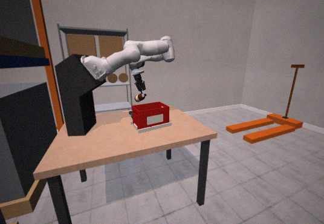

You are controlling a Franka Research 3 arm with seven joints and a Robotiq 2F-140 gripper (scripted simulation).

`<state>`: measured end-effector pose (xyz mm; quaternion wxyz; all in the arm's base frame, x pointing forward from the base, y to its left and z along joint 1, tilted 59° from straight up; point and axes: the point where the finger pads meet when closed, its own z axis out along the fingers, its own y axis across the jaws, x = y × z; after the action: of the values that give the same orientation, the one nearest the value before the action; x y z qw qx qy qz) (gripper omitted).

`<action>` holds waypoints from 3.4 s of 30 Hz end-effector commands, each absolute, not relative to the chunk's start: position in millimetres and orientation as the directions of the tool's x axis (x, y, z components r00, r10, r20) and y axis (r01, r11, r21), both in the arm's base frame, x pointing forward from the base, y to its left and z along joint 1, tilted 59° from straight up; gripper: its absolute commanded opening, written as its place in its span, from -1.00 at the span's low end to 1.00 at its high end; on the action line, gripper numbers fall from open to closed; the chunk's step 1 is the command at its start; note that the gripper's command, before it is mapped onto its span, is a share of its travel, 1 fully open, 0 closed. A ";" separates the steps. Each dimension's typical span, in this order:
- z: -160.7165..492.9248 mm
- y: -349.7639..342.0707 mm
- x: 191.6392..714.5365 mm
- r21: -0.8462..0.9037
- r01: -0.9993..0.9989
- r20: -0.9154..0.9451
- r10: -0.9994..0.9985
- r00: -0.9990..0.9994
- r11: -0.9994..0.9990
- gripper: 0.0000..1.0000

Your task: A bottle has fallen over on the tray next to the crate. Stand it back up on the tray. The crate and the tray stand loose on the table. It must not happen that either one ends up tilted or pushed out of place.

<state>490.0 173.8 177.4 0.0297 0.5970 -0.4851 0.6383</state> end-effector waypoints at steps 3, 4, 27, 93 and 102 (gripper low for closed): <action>184.7 170.4 490.6 -0.600 -0.605 0.788 -0.518 -0.333 -0.524 -1.00; 184.7 170.4 490.6 -0.600 -0.605 0.788 -0.518 -0.333 -0.524 -1.00; 183.9 170.5 490.2 -0.600 -0.605 0.790 -0.509 -0.342 -0.524 -1.00; 181.2 172.8 491.1 -0.600 -0.604 0.800 -0.386 -0.460 -0.525 -1.00; 181.0 172.8 491.0 -0.600 -0.604 0.800 -0.383 -0.462 -0.525 -1.00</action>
<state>492.4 173.3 179.1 0.0784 0.5173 -0.4798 0.7043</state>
